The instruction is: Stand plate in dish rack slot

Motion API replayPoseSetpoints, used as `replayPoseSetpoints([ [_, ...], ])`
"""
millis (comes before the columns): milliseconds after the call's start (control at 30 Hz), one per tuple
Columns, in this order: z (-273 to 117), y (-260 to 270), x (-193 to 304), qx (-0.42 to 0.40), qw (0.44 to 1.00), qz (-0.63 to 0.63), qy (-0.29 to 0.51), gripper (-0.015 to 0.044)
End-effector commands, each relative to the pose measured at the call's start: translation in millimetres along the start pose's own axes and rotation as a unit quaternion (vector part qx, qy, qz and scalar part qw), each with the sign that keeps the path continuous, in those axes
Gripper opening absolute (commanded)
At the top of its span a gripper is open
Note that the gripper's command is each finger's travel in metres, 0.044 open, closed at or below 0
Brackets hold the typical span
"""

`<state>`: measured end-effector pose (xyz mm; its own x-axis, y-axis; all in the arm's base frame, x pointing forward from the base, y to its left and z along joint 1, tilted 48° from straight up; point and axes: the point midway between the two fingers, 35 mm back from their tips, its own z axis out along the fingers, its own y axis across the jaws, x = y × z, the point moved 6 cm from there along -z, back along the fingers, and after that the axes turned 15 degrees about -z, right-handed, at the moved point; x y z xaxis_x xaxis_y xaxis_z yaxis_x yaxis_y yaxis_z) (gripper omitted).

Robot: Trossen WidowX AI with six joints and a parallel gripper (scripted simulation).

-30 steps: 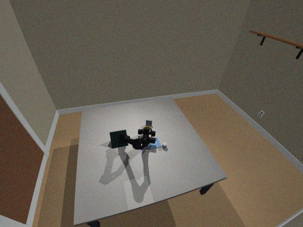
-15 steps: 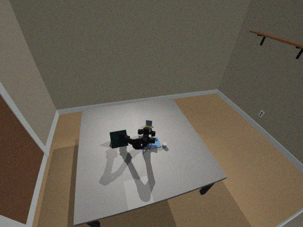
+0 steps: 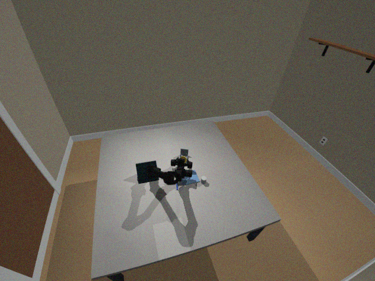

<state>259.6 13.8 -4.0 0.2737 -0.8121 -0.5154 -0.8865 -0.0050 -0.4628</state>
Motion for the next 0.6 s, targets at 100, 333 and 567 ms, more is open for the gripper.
replayPoseSetpoints([
  [100, -1.1, -20.3, -55.2, -0.01, 1.0, -0.017, 0.0, 0.04],
  [333, -5.4, -34.4, -109.1, -0.004, 1.0, 0.004, 0.003, 0.04],
  [567, -4.1, -34.2, -111.2, -0.015, 0.999, 0.024, 0.016, 0.04],
])
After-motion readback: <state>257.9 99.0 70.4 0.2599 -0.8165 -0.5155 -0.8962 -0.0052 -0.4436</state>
